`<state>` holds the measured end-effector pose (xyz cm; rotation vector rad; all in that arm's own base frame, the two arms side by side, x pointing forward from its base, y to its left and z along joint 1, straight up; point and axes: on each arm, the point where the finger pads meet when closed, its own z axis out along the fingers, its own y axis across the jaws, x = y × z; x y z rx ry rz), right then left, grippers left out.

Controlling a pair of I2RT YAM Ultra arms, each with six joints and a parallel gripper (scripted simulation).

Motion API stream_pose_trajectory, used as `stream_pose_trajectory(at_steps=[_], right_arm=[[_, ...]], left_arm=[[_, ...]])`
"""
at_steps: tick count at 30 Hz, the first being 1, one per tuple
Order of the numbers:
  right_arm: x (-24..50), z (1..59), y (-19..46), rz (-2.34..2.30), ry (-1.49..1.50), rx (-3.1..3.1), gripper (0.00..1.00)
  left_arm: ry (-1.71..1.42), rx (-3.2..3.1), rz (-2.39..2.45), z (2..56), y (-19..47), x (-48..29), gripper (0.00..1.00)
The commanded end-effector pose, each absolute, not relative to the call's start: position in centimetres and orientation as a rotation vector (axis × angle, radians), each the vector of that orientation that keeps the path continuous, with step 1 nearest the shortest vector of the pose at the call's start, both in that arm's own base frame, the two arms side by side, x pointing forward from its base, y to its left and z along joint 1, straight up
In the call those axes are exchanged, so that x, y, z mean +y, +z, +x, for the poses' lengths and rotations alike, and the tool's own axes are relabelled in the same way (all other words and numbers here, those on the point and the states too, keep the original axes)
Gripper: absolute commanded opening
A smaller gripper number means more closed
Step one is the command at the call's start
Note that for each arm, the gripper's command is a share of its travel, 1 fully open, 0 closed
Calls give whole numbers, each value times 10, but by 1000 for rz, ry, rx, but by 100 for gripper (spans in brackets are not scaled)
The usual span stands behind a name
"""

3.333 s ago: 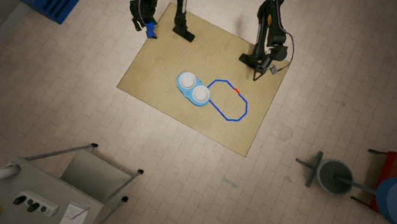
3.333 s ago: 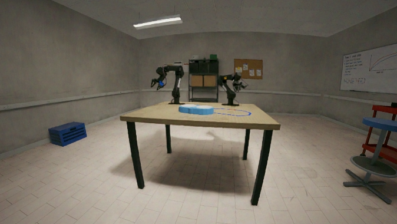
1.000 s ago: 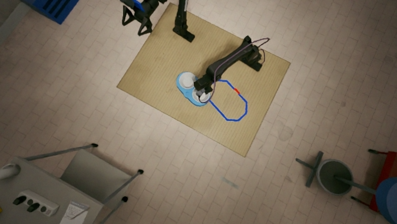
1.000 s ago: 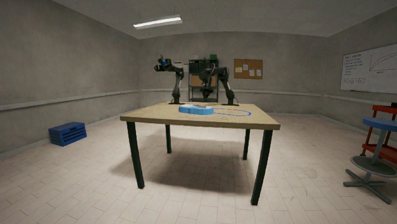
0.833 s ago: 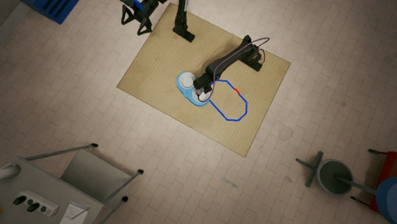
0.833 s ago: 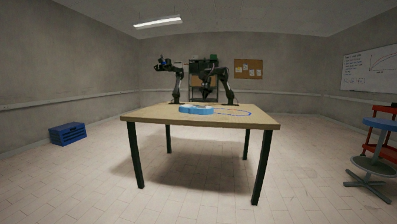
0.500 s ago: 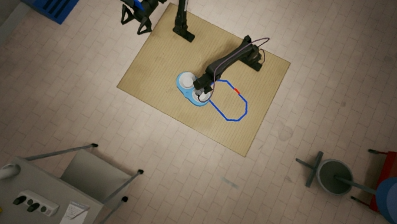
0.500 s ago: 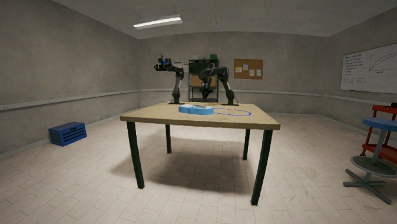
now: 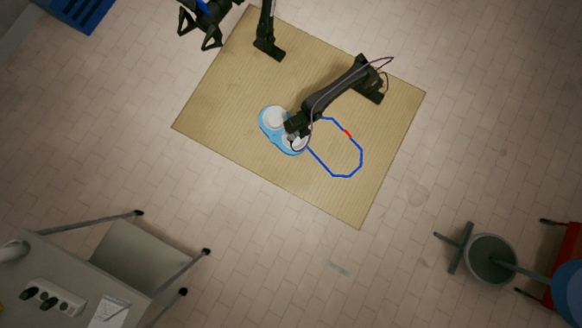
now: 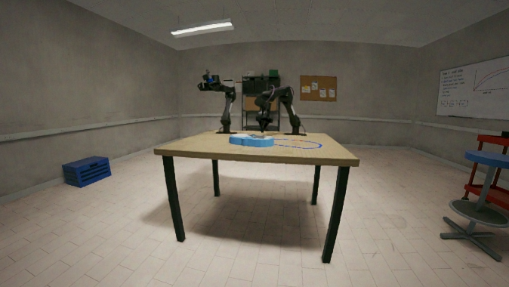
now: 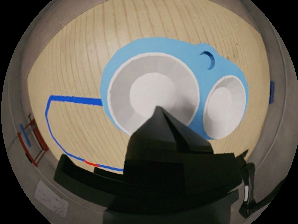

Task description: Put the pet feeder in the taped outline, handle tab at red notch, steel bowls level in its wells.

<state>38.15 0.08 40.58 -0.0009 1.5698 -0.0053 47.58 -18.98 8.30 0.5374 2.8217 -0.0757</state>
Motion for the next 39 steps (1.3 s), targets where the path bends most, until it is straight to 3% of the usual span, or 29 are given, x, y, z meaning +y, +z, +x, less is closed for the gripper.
stream_pose_trajectory(at_steps=[1,16,23,39], right_arm=[[-1,380,438,-10,-14,1489,100],[-1,380,438,-10,-14,1489,100],[-1,380,438,-10,-14,1489,100],[-1,380,438,-10,-14,1489,100]], left_arm=[[-81,2750,535,484,100,-191,0],[-90,2732,526,489,86,-193,0],[-64,2792,531,485,47,-185,0],[-72,2751,515,491,50,-183,0]])
